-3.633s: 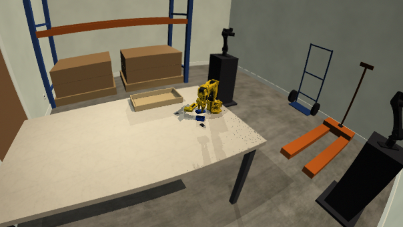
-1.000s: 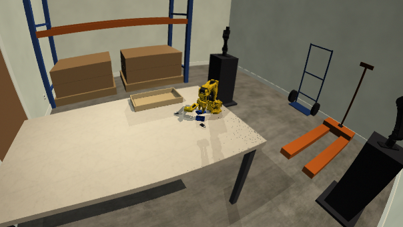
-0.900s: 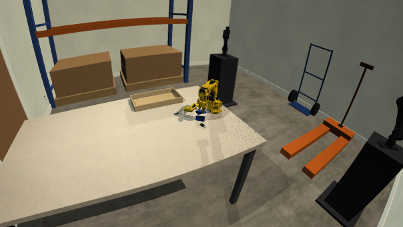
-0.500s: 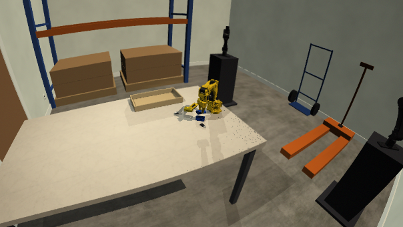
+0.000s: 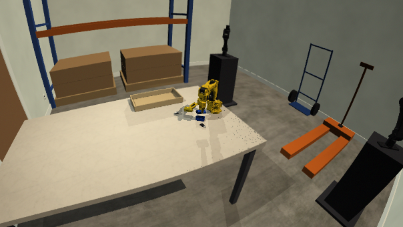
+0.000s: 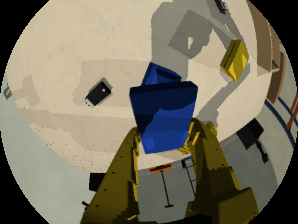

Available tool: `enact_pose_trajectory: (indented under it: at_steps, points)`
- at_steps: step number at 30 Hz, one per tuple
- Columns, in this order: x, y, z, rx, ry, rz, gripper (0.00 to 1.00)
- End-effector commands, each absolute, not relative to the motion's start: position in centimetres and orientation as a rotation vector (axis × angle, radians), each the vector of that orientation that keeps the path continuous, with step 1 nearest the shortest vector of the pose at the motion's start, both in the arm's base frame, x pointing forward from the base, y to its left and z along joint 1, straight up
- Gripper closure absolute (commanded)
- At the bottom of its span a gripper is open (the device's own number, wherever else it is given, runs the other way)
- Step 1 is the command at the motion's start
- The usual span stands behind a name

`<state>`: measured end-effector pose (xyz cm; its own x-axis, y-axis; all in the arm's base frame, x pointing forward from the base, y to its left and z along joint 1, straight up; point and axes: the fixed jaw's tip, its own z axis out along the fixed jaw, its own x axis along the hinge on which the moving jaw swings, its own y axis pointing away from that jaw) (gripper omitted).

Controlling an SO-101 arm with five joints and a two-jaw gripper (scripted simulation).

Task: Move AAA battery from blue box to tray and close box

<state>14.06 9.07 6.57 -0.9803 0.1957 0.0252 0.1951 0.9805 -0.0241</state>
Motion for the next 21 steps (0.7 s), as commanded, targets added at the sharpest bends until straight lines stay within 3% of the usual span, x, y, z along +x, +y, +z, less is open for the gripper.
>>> enact_pose_trajectory:
  at_steps: [1,21]
  points:
    - [14.31,9.05,7.16,-0.340,-3.123,0.000,0.79]
    - [14.33,9.03,7.16,-0.351,-3.122,0.000,0.79]
